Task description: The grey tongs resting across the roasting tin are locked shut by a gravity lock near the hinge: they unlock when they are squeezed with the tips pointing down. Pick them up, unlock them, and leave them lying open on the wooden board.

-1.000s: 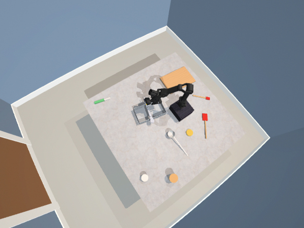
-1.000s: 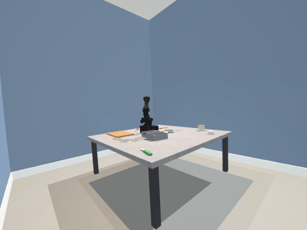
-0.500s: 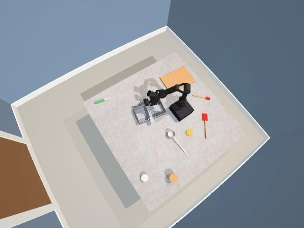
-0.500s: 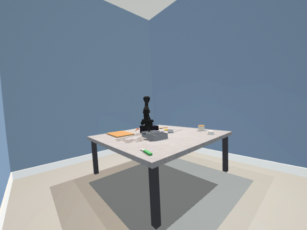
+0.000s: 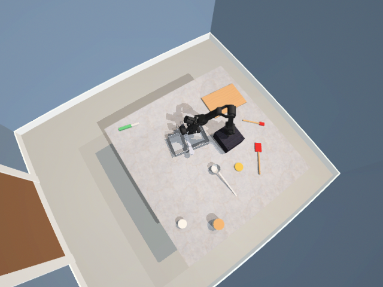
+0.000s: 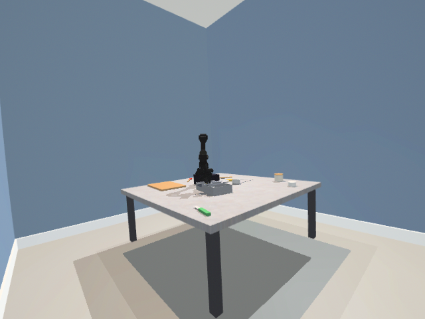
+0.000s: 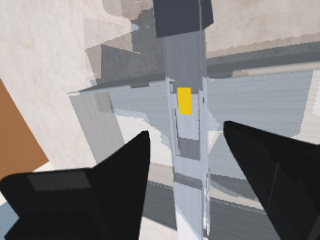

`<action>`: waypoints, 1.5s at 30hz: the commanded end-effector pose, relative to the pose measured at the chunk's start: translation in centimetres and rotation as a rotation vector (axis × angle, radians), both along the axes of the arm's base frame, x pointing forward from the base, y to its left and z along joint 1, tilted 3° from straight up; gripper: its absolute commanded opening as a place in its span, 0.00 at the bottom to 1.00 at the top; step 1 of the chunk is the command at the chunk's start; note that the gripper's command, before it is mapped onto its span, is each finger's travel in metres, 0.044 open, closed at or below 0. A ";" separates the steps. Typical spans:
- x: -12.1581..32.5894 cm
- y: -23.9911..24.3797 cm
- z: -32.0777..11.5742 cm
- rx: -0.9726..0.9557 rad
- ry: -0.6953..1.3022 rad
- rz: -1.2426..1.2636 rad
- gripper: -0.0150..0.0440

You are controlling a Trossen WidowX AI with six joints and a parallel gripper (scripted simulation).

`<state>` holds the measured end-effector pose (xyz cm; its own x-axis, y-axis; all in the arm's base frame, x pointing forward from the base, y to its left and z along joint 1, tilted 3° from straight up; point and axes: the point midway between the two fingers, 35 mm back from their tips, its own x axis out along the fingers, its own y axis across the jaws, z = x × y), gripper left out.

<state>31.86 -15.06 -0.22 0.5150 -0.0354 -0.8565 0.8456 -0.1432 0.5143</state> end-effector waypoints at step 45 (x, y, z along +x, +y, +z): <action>1.2 -0.3 4.9 -0.006 -0.005 -0.005 0.00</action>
<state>32.62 -14.93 1.43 0.4907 -0.0242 -0.8710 0.8587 -0.1563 0.4881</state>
